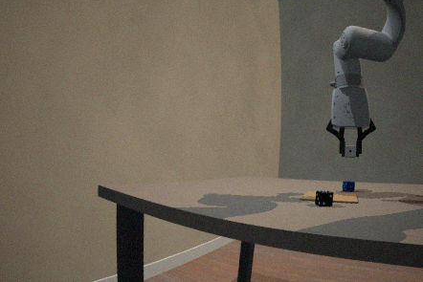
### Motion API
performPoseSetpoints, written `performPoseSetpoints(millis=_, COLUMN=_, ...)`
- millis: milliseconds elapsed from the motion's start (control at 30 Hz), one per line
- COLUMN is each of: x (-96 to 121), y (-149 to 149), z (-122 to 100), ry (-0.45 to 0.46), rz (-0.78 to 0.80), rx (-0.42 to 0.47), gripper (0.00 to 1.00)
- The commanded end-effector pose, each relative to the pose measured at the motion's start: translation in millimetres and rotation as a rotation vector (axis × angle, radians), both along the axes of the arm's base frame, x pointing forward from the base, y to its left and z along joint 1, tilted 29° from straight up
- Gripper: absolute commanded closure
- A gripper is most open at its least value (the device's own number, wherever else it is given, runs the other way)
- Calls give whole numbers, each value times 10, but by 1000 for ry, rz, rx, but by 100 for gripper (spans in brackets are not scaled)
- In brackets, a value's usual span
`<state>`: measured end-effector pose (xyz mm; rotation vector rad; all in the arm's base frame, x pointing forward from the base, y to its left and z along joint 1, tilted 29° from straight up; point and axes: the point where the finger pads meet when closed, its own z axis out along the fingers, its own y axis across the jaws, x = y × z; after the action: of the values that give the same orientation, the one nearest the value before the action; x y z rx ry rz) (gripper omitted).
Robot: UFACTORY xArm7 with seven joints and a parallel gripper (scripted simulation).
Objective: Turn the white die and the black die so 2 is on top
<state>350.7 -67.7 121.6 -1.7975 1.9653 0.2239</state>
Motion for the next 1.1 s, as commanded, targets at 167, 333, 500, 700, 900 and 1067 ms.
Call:
performPoseSetpoints(millis=167, x=6, y=-27, z=-9, ry=-5, rz=2, rx=-1, gripper=73)
performPoseSetpoints(millis=333, x=14, y=-14, z=-36, ry=-5, rz=2, rx=0, gripper=73)
performPoseSetpoints(millis=500, x=48, y=41, z=-156, ry=-5, rz=2, rx=0, gripper=73)
performPoseSetpoints(millis=700, x=115, y=152, z=-393, ry=-5, rz=2, rx=0, gripper=73)
performPoseSetpoints(millis=900, x=164, y=231, z=-564, ry=-5, rz=2, rx=0, gripper=73)
performPoseSetpoints(millis=1067, x=213, y=312, z=-738, ry=-5, rz=2, rx=0, gripper=73)
